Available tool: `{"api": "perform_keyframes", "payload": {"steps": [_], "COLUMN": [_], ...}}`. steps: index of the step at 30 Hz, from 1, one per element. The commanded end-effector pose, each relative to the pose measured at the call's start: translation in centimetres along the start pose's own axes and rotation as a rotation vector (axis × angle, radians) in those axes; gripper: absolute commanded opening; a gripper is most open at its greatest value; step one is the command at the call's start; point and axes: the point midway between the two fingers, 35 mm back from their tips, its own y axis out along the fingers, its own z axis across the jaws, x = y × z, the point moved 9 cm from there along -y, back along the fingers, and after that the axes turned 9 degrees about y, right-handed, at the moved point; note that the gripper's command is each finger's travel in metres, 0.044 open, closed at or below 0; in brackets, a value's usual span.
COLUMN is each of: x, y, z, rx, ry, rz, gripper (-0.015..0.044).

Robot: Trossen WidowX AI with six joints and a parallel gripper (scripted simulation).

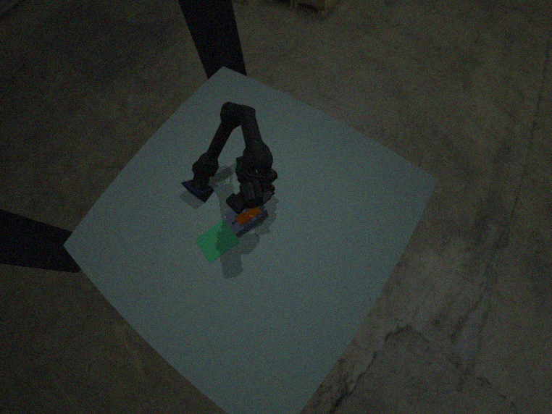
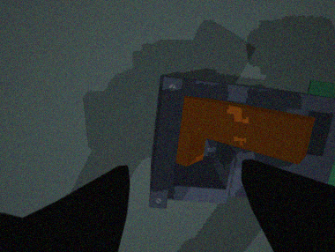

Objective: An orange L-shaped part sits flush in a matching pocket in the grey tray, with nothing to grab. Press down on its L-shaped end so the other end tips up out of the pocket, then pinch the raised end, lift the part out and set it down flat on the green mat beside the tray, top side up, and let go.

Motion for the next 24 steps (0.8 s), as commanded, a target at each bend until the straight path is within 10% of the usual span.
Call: {"api": "perform_keyframes", "payload": {"steps": [1,12,24], "x": [0.5,1.5,1.7], "y": [-0.1,-0.2,-0.2], "z": [-1.4,-6.2,-7.3], "rx": [-0.001,0.037,0.052], "ry": [-0.247,-1.196,-1.415], "rz": [0.011,0.039,0.039], "gripper": [0.0280,0.0280,0.0280]}}
